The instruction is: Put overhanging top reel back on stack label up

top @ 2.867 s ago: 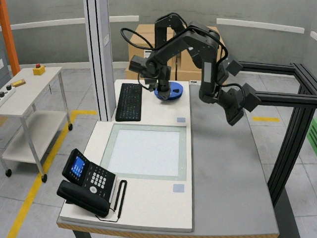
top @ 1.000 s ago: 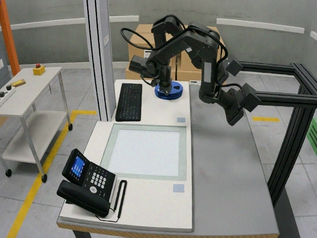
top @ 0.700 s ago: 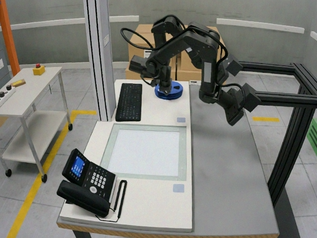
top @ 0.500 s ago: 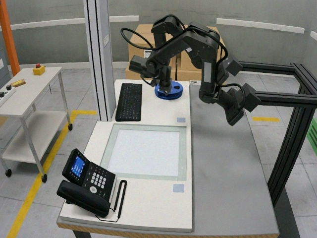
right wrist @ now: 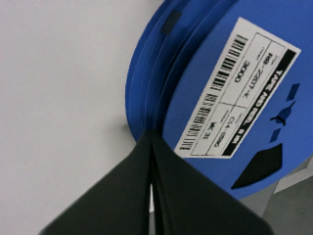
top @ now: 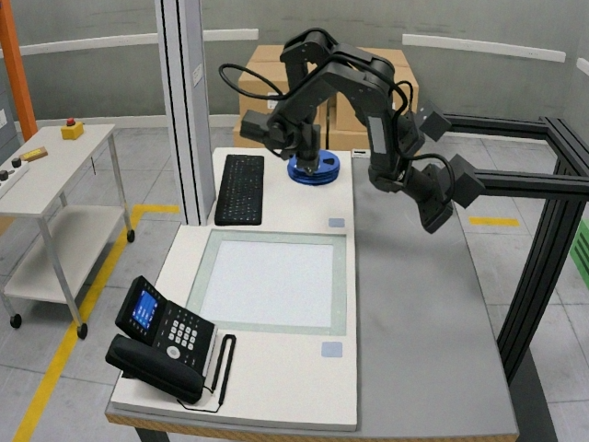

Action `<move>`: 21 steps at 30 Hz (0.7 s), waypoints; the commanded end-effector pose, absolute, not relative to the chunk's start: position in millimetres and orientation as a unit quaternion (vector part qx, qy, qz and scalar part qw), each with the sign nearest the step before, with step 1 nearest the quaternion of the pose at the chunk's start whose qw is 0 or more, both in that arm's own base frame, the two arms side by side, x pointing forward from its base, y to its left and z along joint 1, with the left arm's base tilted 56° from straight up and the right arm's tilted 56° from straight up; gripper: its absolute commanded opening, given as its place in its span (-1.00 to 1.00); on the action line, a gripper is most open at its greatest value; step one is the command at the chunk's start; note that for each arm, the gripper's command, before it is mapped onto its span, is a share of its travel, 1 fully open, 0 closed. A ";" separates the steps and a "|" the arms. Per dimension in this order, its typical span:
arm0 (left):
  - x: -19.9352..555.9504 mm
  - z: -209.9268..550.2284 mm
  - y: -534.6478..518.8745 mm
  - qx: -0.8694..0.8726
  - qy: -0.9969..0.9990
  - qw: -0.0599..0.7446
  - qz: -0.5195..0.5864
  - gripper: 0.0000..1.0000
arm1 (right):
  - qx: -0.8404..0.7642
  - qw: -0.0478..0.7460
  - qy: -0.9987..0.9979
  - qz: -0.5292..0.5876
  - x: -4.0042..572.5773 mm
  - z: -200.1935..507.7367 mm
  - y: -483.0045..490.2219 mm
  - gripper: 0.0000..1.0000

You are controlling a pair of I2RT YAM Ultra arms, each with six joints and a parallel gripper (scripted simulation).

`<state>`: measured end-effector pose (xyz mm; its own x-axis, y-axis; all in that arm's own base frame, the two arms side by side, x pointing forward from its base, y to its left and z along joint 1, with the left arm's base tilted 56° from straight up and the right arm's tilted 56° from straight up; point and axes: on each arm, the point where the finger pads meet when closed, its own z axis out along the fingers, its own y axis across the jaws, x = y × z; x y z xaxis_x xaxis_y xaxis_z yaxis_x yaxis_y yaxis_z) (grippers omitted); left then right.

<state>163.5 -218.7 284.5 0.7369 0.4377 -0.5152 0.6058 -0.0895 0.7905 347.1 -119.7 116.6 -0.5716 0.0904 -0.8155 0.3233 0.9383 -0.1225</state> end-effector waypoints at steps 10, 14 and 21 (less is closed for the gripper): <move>165.7 309.9 -239.6 0.723 0.338 0.595 -0.096 1.00 | 0.128 0.452 0.873 -0.133 312.2 136.4 -107.7 -1.00; 165.7 309.9 -239.6 0.723 0.338 0.595 -0.096 1.00 | 0.128 0.475 0.860 -0.135 294.0 179.1 -97.8 -1.00; 165.9 310.8 -239.7 0.723 0.337 0.596 -0.095 1.00 | 0.113 0.490 0.856 -0.122 293.1 187.8 -91.9 -0.09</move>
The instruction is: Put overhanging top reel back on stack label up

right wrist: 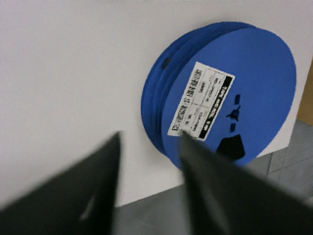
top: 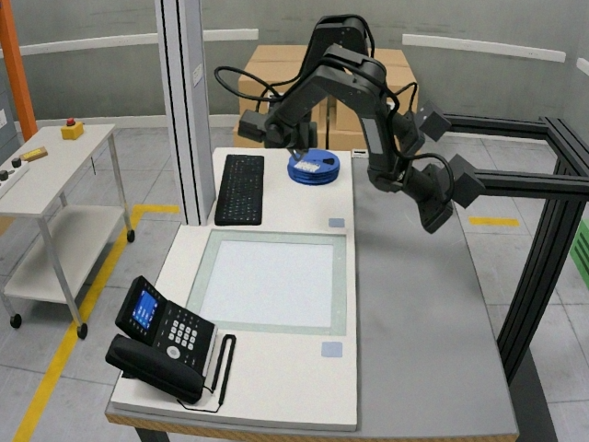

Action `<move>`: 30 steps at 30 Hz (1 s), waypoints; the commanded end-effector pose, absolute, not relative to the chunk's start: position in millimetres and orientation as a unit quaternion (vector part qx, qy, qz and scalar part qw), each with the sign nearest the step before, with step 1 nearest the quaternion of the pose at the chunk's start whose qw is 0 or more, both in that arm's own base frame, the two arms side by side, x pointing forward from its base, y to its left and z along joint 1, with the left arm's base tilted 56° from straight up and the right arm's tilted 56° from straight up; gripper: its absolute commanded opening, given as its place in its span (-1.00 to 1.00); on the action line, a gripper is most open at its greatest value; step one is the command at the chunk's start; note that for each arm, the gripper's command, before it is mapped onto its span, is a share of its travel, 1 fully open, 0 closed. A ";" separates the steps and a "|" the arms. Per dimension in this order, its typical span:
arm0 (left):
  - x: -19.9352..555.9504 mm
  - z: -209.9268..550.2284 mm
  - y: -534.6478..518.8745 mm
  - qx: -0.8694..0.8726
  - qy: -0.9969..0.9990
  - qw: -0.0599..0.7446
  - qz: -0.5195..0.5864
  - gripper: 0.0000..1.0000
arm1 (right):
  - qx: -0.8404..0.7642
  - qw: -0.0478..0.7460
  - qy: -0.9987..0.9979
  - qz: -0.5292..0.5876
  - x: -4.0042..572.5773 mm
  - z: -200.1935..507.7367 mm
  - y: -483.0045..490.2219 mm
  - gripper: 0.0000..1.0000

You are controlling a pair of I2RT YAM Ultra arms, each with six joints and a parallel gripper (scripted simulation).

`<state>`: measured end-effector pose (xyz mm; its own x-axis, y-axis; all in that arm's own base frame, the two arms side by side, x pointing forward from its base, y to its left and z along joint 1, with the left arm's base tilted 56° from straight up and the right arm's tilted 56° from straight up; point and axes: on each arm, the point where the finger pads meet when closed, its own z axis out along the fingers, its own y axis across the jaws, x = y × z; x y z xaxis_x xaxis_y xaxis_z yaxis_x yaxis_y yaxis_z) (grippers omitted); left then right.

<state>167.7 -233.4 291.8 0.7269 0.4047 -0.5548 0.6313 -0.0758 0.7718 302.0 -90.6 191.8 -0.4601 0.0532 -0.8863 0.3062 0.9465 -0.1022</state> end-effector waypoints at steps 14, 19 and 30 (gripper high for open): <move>164.5 302.6 -237.4 0.727 0.342 0.588 -0.094 1.00 | 0.047 0.594 0.801 -0.051 296.1 197.9 -104.6 0.21; 157.6 290.7 -232.2 0.733 0.348 0.576 -0.100 1.00 | 0.036 0.642 0.766 -0.029 287.9 197.6 -129.3 0.21; 155.9 287.2 -231.0 0.735 0.350 0.572 -0.102 1.00 | 0.057 0.681 0.730 -0.010 267.0 181.6 -177.3 0.21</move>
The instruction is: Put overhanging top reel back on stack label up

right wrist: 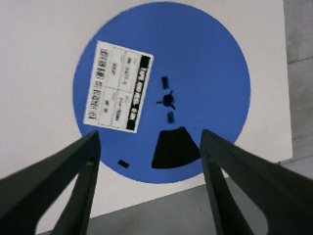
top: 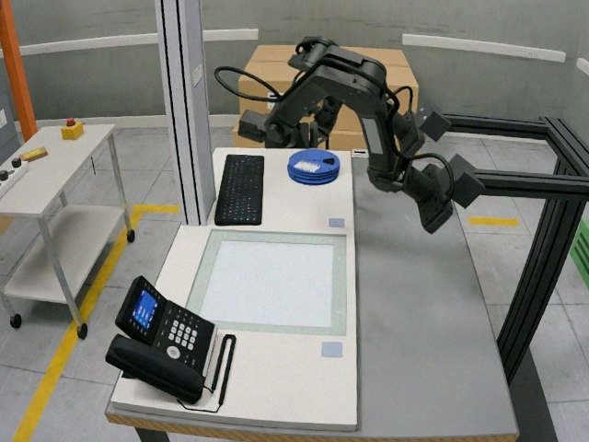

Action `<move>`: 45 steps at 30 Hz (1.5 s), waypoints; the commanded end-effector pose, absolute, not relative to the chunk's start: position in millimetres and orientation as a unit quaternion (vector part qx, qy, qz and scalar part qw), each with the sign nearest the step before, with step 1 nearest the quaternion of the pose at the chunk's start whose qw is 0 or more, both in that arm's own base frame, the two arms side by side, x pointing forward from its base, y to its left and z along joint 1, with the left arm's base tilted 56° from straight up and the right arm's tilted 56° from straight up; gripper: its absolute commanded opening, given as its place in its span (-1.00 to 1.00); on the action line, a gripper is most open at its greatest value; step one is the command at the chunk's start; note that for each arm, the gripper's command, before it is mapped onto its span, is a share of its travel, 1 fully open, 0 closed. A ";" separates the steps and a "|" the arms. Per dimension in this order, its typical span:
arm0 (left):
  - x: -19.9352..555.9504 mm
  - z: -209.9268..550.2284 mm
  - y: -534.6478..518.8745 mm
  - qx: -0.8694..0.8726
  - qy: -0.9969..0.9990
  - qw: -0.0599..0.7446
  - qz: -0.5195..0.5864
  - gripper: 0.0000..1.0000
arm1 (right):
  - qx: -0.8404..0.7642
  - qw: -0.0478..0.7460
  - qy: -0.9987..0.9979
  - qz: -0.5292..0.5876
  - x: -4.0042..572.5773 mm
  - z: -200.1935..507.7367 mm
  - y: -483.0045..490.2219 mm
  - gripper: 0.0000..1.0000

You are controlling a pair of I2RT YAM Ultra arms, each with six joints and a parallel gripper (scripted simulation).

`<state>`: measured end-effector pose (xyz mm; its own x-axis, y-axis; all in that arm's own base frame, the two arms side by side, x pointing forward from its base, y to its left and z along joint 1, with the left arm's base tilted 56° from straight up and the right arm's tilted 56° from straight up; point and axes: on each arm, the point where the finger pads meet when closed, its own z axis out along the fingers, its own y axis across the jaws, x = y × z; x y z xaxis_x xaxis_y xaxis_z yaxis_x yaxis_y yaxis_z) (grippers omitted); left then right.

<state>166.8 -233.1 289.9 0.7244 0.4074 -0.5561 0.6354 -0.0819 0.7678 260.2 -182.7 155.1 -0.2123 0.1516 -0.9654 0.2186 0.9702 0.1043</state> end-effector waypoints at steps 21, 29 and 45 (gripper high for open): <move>155.8 287.1 -230.9 0.735 0.351 0.572 -0.102 1.00 | 0.093 0.697 0.710 0.037 253.2 147.4 -211.3 0.21; 155.8 287.1 -230.9 0.735 0.351 0.572 -0.102 1.00 | 0.093 0.697 0.710 0.037 253.2 147.4 -211.3 0.21; 155.8 287.0 -230.9 0.735 0.351 0.572 -0.102 1.00 | 0.093 0.697 0.710 0.037 253.2 147.3 -211.2 0.21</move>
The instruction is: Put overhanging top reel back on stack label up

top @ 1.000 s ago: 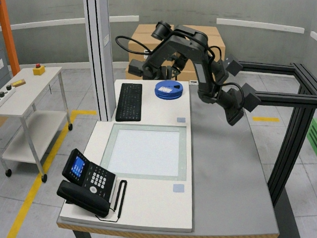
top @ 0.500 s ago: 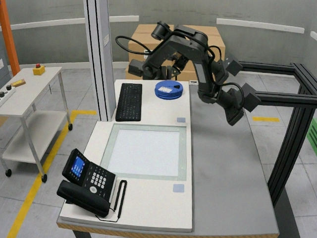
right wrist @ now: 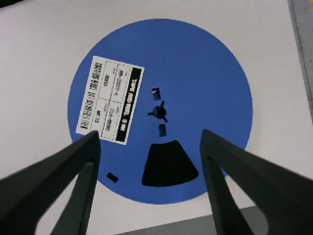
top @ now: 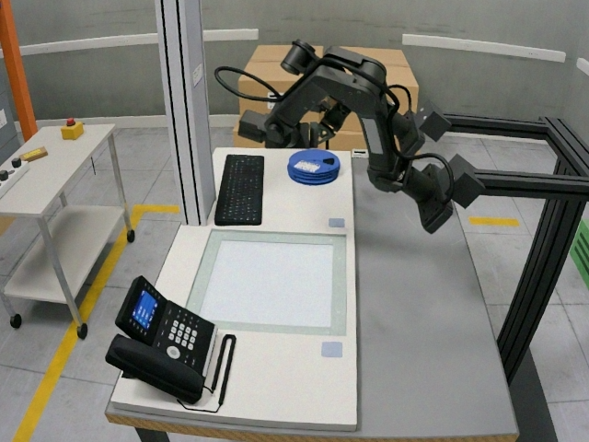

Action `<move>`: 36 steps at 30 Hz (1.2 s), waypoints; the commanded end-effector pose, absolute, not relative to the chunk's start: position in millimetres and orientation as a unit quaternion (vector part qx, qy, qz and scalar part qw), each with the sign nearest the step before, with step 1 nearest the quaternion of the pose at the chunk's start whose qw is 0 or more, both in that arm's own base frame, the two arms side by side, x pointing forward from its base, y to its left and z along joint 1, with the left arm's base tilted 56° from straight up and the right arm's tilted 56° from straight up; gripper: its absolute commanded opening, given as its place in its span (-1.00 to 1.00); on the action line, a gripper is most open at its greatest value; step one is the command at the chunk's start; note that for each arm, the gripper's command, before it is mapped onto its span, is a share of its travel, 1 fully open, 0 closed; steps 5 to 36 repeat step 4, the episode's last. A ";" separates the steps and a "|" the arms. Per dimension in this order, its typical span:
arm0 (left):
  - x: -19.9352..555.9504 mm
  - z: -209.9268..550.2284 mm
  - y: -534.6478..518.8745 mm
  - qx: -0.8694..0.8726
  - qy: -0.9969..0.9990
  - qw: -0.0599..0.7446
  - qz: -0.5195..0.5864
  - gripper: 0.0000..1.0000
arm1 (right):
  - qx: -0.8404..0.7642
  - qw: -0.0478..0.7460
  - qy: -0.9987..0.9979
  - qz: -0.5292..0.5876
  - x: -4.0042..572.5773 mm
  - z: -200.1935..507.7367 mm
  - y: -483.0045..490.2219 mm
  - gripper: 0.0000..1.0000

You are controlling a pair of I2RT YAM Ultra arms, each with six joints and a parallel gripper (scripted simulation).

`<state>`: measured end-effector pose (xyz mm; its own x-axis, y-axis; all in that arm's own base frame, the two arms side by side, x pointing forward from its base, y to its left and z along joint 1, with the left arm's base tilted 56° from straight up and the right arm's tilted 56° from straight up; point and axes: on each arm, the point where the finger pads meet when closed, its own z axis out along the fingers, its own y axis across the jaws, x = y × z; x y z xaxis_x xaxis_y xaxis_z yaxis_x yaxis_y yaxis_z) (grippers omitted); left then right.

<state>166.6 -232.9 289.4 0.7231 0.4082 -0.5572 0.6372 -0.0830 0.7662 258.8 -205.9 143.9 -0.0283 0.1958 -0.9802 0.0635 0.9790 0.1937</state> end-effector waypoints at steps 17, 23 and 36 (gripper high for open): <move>155.8 287.0 -230.9 0.735 0.351 0.572 -0.102 1.00 | 0.093 0.697 0.710 0.037 253.2 147.3 -211.2 0.21; 155.8 287.0 -230.9 0.735 0.351 0.572 -0.102 1.00 | 0.093 0.697 0.710 0.037 253.2 147.3 -211.2 0.21; 155.8 287.0 -230.9 0.735 0.351 0.572 -0.102 1.00 | 0.093 0.697 0.710 0.037 253.2 147.3 -211.2 0.21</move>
